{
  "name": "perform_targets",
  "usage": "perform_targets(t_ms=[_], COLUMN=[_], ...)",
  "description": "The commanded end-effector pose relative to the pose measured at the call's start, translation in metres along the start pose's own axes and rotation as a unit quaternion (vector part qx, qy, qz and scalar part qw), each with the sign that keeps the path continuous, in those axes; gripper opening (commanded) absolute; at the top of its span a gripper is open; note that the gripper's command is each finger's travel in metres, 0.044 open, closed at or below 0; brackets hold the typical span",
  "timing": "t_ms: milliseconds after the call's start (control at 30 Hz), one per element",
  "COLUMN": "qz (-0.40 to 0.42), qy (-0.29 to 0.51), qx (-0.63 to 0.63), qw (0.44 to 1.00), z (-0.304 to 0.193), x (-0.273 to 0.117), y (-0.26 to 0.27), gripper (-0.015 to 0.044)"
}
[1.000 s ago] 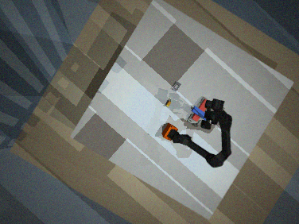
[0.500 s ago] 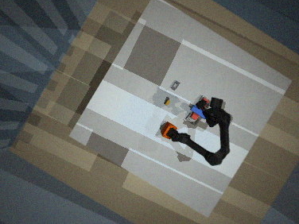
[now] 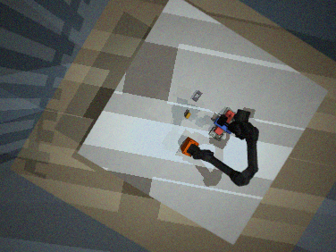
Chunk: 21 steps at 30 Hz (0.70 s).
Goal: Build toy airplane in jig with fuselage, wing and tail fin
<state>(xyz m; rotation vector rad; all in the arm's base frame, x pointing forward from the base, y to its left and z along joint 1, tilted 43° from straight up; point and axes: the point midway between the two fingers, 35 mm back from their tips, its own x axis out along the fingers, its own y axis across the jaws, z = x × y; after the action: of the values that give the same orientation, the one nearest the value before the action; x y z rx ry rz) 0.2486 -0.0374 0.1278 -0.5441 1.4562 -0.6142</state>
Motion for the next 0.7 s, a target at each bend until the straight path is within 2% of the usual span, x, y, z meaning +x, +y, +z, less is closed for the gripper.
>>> perform_targets(t_ms=[0,267,500,667], qz=[0.010,0.026,0.013,0.008], qy=[-0.001,-0.001,0.001,0.003], qx=[-0.010,-0.026,-0.020,-0.009], qw=[1.000,0.999,1.000,1.000], z=[0.003,-0.028,-0.071,-0.082], x=[-0.002,-0.010,-0.004,-0.003], y=[0.028,0.166,0.225,0.237], gripper=[0.0440,0.0440,0.0440,0.0440])
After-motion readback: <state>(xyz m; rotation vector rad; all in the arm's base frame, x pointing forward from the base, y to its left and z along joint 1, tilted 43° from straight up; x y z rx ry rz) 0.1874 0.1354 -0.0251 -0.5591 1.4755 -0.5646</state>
